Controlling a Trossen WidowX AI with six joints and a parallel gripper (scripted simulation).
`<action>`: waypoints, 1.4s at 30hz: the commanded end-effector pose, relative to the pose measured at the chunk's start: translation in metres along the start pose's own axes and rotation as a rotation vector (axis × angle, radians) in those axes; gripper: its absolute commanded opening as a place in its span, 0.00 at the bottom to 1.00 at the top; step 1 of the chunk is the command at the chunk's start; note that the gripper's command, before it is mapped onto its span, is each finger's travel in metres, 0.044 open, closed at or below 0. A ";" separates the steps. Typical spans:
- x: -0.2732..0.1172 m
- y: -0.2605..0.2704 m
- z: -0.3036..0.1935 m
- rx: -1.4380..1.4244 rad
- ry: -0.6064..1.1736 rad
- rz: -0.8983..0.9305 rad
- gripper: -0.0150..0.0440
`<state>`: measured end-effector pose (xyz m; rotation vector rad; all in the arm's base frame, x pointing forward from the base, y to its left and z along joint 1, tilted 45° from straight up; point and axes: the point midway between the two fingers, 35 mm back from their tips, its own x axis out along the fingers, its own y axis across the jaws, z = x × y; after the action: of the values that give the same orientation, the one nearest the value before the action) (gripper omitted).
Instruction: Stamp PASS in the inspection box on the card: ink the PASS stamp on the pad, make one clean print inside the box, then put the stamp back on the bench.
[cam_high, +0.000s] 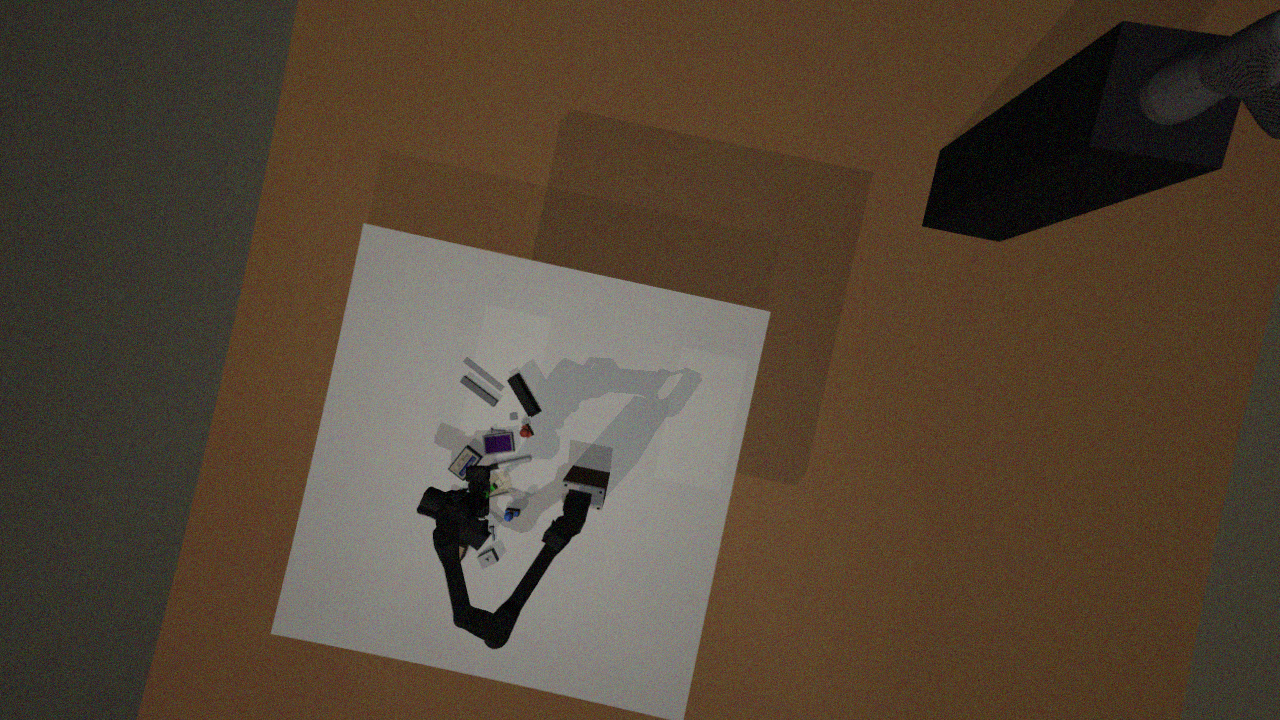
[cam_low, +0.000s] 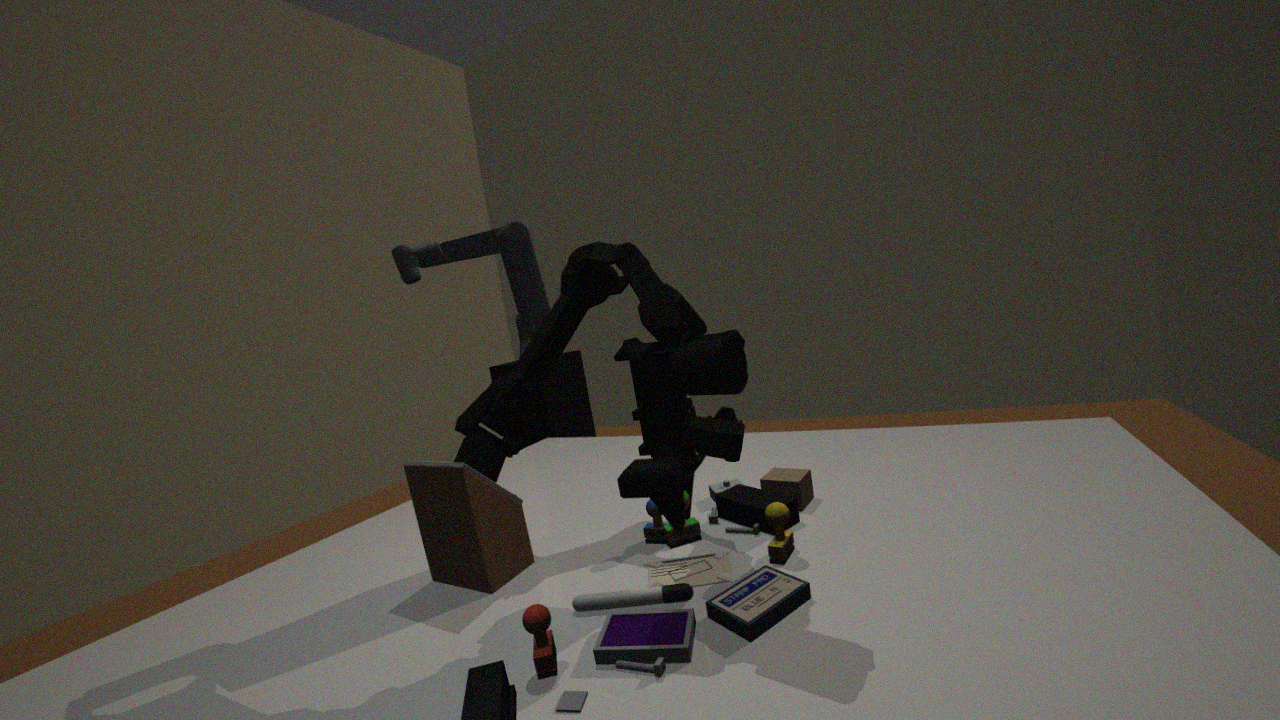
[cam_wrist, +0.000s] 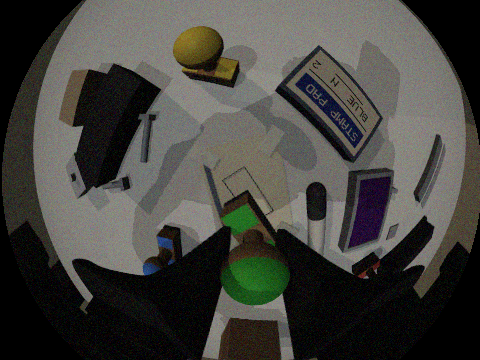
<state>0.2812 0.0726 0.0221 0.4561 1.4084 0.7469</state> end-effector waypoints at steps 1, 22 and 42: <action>-0.008 0.001 0.003 -0.012 -0.006 -0.008 0.25; -0.033 -0.018 0.017 -0.013 -0.007 -0.011 0.25; -0.041 -0.103 0.056 -0.018 -0.009 -0.022 0.25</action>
<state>0.3520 -0.0129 -0.0036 0.4320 1.3881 0.7374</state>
